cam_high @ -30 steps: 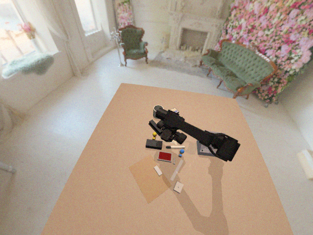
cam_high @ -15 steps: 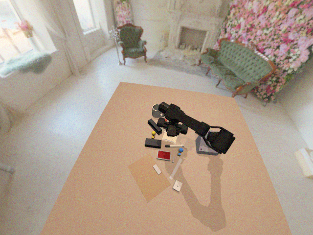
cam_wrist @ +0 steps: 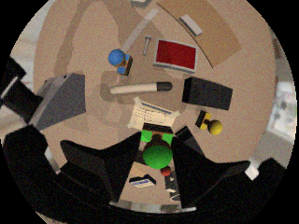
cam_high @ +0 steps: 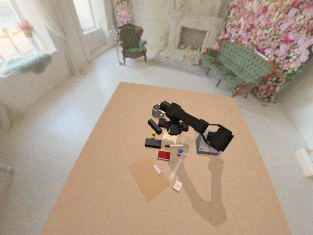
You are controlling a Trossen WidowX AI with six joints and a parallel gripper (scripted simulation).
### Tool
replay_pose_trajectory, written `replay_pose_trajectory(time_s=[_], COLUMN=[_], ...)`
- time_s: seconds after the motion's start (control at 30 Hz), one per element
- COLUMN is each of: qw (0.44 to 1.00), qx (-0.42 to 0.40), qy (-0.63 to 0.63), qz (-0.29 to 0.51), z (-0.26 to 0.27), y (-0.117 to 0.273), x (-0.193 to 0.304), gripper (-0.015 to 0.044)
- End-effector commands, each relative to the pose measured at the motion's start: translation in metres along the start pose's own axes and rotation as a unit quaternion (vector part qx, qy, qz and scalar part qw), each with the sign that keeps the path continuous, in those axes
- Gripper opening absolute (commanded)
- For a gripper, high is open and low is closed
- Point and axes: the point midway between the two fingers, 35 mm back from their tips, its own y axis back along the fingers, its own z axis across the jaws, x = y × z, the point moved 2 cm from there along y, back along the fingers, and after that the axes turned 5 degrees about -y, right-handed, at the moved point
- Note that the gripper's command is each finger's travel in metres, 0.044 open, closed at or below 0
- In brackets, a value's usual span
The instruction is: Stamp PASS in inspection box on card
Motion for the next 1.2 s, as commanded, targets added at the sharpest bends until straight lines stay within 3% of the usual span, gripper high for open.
replay_pose_trajectory(time_s=[0.0, 1.17], qw=[1.000, 1.000], qx=[0.000, 0.000], qy=[0.002, 0.002], qz=[0.000, 0.000], z=[0.000, -0.001], y=[-0.003, -0.026], x=[0.001, 0.001], gripper=[0.0000, 0.0000])
